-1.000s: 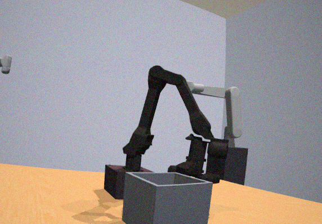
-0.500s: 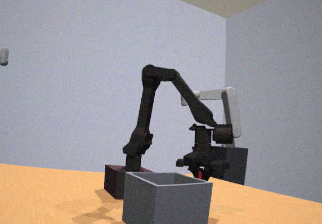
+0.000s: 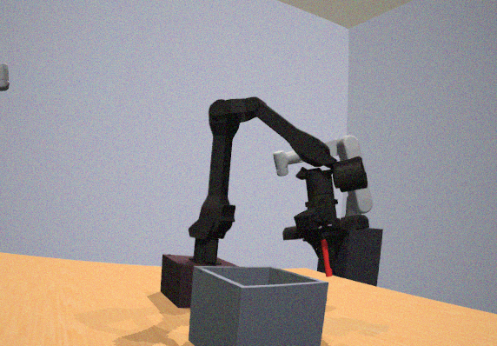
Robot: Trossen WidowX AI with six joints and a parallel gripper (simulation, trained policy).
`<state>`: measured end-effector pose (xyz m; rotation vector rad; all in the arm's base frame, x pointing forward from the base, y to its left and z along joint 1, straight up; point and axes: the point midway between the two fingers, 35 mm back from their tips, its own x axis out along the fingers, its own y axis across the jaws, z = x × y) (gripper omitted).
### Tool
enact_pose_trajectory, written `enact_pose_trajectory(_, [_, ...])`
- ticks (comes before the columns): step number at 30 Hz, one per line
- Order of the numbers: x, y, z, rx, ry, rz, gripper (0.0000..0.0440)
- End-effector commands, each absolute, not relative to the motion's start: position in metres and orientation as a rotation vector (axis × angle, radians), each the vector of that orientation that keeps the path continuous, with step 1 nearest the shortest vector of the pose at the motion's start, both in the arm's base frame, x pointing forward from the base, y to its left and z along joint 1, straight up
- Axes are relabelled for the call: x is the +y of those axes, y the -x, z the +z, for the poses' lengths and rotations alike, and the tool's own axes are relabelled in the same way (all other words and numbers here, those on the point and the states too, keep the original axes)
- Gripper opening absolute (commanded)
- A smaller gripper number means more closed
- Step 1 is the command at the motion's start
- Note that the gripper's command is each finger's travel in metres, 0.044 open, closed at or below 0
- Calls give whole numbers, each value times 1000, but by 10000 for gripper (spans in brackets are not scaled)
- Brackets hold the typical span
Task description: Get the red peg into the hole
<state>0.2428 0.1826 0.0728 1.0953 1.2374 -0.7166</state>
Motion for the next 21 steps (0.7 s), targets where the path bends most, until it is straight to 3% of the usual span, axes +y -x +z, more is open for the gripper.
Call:
enact_pose_trajectory(1, [177,-254,88,1208,-1104,-694,0])
enact_pose_trajectory(21, [109,-299,132,1076,-1094,-749,0])
